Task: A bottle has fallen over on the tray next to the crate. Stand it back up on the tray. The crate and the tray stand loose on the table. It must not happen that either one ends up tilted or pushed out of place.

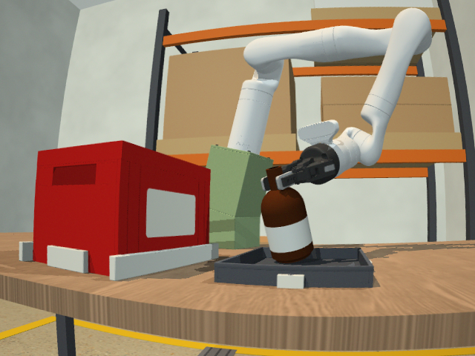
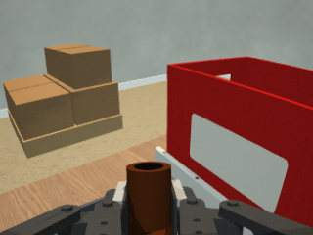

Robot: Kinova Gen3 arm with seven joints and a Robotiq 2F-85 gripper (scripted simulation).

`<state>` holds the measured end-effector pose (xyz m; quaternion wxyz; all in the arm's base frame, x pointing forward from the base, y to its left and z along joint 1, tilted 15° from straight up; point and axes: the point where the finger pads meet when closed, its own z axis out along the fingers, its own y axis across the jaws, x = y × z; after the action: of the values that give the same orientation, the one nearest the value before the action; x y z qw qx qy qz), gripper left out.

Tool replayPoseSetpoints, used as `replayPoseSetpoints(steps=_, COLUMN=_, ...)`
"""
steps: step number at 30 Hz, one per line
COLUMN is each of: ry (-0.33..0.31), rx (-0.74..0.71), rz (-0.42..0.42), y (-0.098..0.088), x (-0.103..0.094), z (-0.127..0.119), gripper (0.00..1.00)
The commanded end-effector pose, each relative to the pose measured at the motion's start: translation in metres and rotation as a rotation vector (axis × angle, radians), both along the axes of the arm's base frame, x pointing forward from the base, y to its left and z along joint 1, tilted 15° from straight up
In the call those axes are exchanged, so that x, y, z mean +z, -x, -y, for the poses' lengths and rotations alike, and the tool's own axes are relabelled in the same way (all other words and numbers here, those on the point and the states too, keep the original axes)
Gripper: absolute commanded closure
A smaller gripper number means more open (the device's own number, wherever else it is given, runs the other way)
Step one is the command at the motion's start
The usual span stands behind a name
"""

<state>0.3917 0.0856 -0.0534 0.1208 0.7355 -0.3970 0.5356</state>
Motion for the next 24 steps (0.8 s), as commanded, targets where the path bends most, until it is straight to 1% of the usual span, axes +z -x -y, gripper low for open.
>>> replayPoseSetpoints(steps=1, ry=0.0, rx=0.0, rz=0.001, y=-0.0002, x=0.0007, z=0.0, gripper=1.0)
replayPoseSetpoints(steps=18, ry=0.0, rx=0.0, rz=0.001, y=-0.0002, x=0.0007, z=0.0, gripper=1.0)
replayPoseSetpoints(steps=19, ry=0.0, rx=0.0, rz=0.001, y=-0.0002, x=0.0007, z=0.0, gripper=0.0)
replayPoseSetpoints(steps=24, ry=0.0, rx=0.0, rz=0.001, y=-0.0002, x=0.0007, z=0.0, gripper=0.0)
